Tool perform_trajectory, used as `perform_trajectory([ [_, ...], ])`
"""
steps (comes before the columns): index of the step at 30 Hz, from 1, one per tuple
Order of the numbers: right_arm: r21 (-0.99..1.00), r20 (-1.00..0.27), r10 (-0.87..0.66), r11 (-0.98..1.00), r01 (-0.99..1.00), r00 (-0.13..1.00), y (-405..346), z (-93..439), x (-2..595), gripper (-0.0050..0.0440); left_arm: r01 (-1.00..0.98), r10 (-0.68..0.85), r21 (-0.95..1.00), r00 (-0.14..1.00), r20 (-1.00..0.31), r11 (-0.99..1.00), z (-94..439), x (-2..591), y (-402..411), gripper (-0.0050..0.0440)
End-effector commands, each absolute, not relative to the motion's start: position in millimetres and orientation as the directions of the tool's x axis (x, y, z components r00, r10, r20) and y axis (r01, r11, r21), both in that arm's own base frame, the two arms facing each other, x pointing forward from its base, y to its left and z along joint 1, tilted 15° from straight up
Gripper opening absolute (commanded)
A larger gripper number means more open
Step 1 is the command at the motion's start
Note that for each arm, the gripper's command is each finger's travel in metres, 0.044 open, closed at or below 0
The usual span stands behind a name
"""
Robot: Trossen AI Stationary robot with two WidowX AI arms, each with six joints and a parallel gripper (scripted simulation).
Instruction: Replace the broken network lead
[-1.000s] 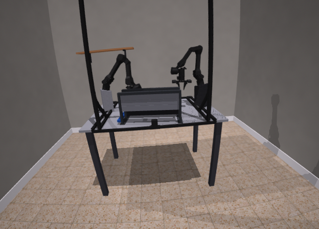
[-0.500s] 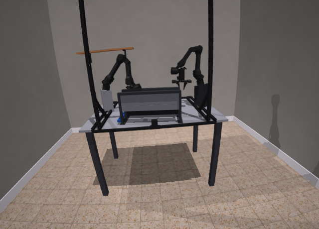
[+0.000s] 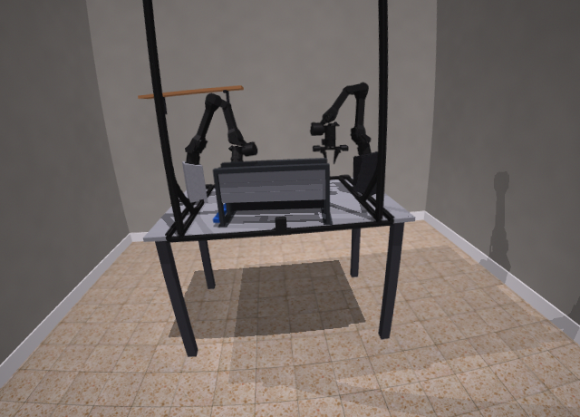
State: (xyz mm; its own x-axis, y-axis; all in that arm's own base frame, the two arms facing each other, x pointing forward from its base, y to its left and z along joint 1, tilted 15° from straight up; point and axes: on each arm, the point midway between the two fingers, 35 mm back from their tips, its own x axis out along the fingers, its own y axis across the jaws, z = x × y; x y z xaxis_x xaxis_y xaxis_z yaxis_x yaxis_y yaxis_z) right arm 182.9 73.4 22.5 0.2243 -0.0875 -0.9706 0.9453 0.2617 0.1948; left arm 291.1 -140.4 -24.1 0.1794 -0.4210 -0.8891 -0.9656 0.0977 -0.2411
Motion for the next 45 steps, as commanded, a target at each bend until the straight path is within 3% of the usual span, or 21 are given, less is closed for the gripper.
perform_trajectory([
  [1,0.195,-0.971,-0.088,0.262,0.945,0.224,73,23,183,0.0176,-0.963,-0.428,-0.248,0.183,-0.885,0.101,-20,291,-141,0.0176],
  [4,0.195,-0.971,-0.088,0.262,0.945,0.224,73,23,183,0.0176,-0.963,-0.428,-0.248,0.183,-0.885,0.101,-20,291,-141,0.0176],
  [5,0.195,-0.971,-0.088,0.262,0.945,0.224,73,23,183,0.0176,-0.965,-0.421,-0.242,0.180,-0.889,0.098,-15,289,-81,0.0176],
  [21,0.195,-0.971,-0.088,0.262,0.945,0.224,73,23,183,0.0176,-0.965,-0.421,-0.242,0.180,-0.889,0.098,-15,289,-81,0.0176],
  [22,0.195,-0.971,-0.088,0.262,0.945,0.224,73,23,183,0.0176,-0.967,-0.415,-0.238,0.179,-0.892,0.095,-11,288,-54,0.0176],
  [38,0.195,-0.971,-0.088,0.262,0.945,0.224,73,23,183,0.0176,-0.967,-0.415,-0.238,0.179,-0.892,0.095,-11,288,-54,0.0176],
  [39,0.195,-0.971,-0.088,0.262,0.945,0.224,73,23,183,0.0176,-0.973,-0.352,-0.228,0.197,-0.915,0.048,-10,324,-102,0.0176],
  [45,0.195,-0.971,-0.088,0.262,0.945,0.224,73,23,183,0.0176,-0.973,-0.352,-0.228,0.197,-0.915,0.048,-10,324,-102,0.0176],
])
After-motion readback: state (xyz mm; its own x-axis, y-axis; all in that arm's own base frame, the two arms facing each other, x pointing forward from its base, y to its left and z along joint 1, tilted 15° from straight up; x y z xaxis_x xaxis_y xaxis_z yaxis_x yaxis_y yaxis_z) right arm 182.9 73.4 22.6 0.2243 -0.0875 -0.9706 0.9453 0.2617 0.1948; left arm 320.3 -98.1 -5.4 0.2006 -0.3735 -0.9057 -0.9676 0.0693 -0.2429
